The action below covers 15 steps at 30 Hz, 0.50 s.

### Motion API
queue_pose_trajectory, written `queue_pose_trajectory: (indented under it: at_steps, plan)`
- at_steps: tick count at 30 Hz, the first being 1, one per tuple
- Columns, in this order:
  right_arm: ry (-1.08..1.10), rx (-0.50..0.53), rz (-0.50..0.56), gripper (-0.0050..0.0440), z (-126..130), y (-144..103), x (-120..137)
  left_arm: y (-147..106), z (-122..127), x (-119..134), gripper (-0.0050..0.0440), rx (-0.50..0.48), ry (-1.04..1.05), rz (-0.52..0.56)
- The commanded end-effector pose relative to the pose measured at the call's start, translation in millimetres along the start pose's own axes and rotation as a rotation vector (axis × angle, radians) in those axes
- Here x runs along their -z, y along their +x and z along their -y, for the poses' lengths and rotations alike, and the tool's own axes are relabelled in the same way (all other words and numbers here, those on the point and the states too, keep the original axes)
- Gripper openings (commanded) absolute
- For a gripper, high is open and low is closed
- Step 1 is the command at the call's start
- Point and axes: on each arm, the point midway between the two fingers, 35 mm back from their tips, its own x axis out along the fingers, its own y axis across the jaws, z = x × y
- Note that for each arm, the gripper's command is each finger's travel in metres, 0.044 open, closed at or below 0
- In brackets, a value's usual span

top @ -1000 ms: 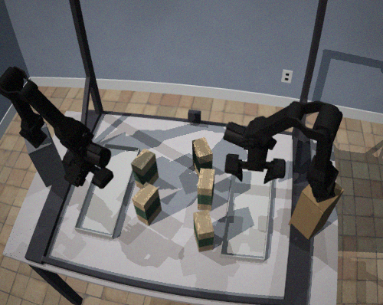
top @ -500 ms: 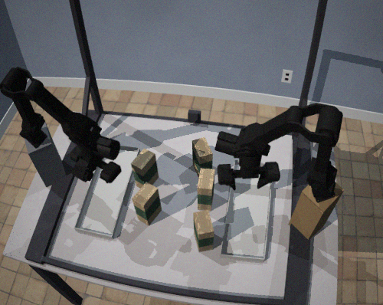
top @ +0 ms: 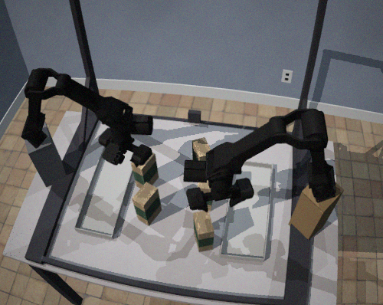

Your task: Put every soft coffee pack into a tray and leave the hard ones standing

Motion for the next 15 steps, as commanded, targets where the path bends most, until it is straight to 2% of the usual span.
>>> queue_pose_trajectory:
  at_steps: [1,4,6,15]
  plan:
    - [0.014,-0.007,0.006,0.0353,-17.1,-4.5,21.5,-1.6,-25.2,8.0,0.0358,0.004,0.007,0.008]
    - [0.014,-0.008,0.004,0.0353,-27.2,-4.5,44.5,-1.5,-47.7,19.4,0.0358,0.003,0.007,0.007]
    - [0.014,-0.008,0.004,0.0353,-29.1,-4.5,48.9,-1.5,-58.0,24.7,0.0358,0.002,0.007,0.006]
    - [0.014,-0.008,0.004,0.0353,-29.1,-4.5,48.9,-1.5,-58.0,24.7,0.0358,0.002,0.007,0.006]
